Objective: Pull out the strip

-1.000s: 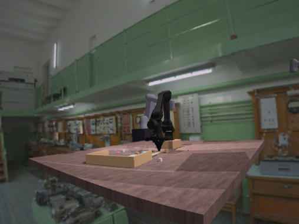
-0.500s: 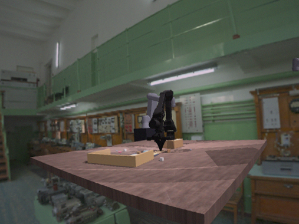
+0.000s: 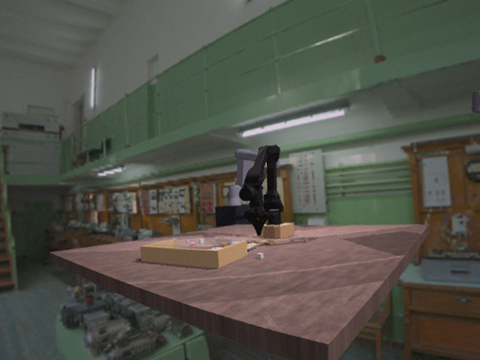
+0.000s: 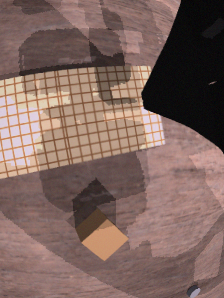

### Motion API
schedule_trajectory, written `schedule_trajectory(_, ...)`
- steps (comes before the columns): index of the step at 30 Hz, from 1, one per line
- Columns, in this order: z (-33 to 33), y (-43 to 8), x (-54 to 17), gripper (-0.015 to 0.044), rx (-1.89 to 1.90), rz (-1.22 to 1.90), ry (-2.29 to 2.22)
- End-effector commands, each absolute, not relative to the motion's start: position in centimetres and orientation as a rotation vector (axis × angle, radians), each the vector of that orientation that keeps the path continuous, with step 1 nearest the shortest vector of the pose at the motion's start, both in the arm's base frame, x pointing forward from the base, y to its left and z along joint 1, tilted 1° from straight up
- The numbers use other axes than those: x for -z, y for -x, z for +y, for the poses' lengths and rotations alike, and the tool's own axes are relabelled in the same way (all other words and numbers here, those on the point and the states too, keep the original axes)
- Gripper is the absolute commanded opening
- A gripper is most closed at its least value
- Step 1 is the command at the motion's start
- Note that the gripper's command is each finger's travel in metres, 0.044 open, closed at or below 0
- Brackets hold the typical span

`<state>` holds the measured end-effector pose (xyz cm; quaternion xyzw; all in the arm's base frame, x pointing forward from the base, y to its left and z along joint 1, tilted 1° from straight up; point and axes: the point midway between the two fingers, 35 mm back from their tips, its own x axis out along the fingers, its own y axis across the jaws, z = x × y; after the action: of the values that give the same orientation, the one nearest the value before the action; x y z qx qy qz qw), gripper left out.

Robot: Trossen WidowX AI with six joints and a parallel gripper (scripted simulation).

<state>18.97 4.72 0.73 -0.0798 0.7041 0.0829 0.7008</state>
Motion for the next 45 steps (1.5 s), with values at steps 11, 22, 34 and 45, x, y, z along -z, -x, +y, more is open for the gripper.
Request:
schedule_trajectory(11, 5.6, -22.8, -2.3, 0.0236, -0.341, 1.535, 0.340)
schedule_trajectory(22, 6.6, -26.7, -2.7, 0.0440, -0.341, 1.531, 0.340)
schedule_trajectory(34, 7.6, -30.9, -3.3, 0.0440, -0.341, 1.527, 0.340)
schedule_trajectory(45, 8.5, -34.9, -4.0, 0.0440, -0.341, 1.523, 0.340)
